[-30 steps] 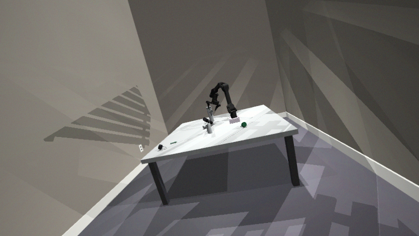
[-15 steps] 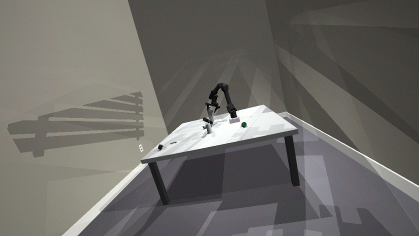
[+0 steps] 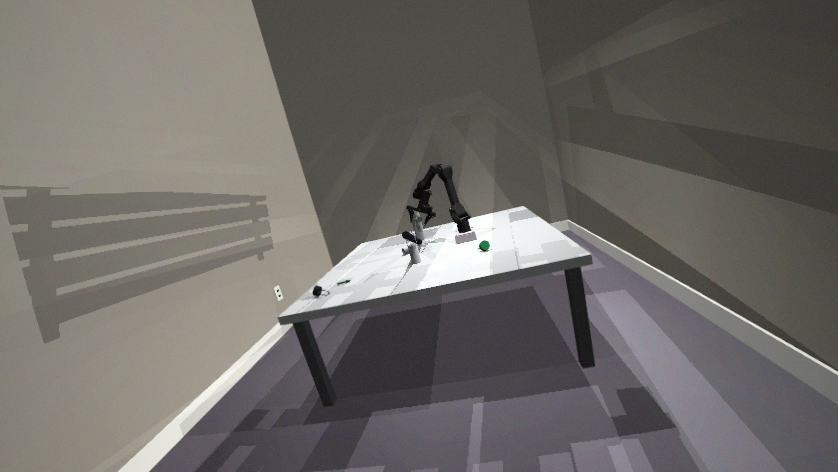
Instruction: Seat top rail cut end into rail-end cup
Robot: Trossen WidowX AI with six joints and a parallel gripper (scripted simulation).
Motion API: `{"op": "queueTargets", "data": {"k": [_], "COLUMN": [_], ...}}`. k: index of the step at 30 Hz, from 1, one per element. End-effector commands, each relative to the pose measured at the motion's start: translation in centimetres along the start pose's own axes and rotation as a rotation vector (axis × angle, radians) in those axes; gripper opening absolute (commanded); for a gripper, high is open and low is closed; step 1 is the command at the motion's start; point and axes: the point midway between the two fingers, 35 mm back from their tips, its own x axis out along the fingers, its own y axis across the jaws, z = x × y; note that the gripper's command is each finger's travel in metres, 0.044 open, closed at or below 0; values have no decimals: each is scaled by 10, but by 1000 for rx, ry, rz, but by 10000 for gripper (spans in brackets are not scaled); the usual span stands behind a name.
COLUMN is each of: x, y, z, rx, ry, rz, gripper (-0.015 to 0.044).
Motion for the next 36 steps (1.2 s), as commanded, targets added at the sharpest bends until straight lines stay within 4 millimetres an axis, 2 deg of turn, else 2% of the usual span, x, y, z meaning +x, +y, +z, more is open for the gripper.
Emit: {"op": "queueTargets", "data": {"k": [1,4,16,19,23,36], "x": [7,7,7,7,8,12], "y": [3,3,3,3,2,-5], "z": [2,2,2,2,2,2], "rx": [9,9,9,9,30,102], "ry": [-11,-11,-11,-11,0,42], "rz": [9,9,9,9,10,9], "gripper": [440,440,125,105,0,0]}}
